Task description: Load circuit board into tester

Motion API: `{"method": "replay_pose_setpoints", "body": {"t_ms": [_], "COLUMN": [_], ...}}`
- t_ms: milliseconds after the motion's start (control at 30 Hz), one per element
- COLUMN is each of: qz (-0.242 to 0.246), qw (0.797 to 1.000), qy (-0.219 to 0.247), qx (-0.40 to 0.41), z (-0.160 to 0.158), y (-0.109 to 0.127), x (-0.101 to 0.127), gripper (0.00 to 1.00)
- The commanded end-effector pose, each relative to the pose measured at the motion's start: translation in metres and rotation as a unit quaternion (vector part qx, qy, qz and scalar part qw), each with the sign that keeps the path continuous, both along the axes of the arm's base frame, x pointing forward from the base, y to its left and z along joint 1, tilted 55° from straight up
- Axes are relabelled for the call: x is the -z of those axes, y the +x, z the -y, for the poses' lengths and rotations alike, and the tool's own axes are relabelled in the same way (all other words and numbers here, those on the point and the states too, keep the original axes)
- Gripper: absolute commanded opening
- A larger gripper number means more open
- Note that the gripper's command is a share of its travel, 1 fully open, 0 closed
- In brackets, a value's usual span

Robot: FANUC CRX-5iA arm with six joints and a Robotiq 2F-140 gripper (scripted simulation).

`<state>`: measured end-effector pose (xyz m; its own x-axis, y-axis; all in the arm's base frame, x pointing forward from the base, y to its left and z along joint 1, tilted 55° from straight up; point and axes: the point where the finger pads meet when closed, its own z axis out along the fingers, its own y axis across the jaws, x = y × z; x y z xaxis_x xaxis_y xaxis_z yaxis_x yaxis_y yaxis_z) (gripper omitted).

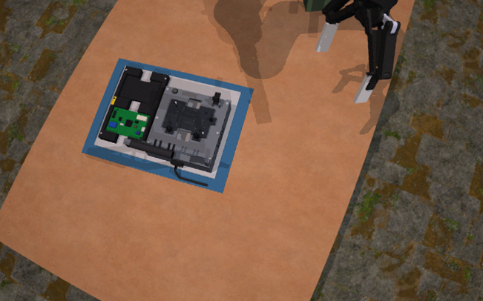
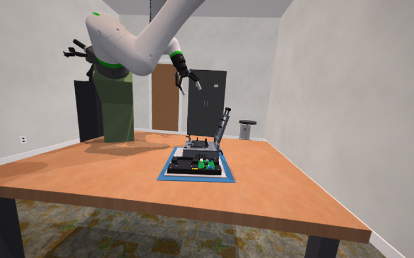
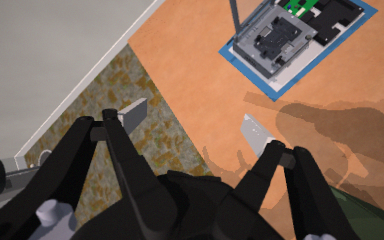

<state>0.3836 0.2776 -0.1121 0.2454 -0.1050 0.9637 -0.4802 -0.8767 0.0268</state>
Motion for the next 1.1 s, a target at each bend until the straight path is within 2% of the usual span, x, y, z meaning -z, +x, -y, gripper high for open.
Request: {"method": "replay_pose_setpoints", "body": {"t_ms": [0, 700, 867, 1067], "qz": [0.000, -0.003, -0.021, -0.064], "qw": [1.000, 1.000, 0.999, 0.995], "qy": [0.000, -0.004, -0.027, -0.079], "qx": [0.000, 0.000, -0.002, -0.006], "z": [0.000, 0.000, 0.001, 0.004], "y": [0.000, 0.001, 0.006, 0.018], "x": [0.000, -0.001, -0.009, -0.028], "gripper": [1.00, 1.00, 1.00, 1.00]}}
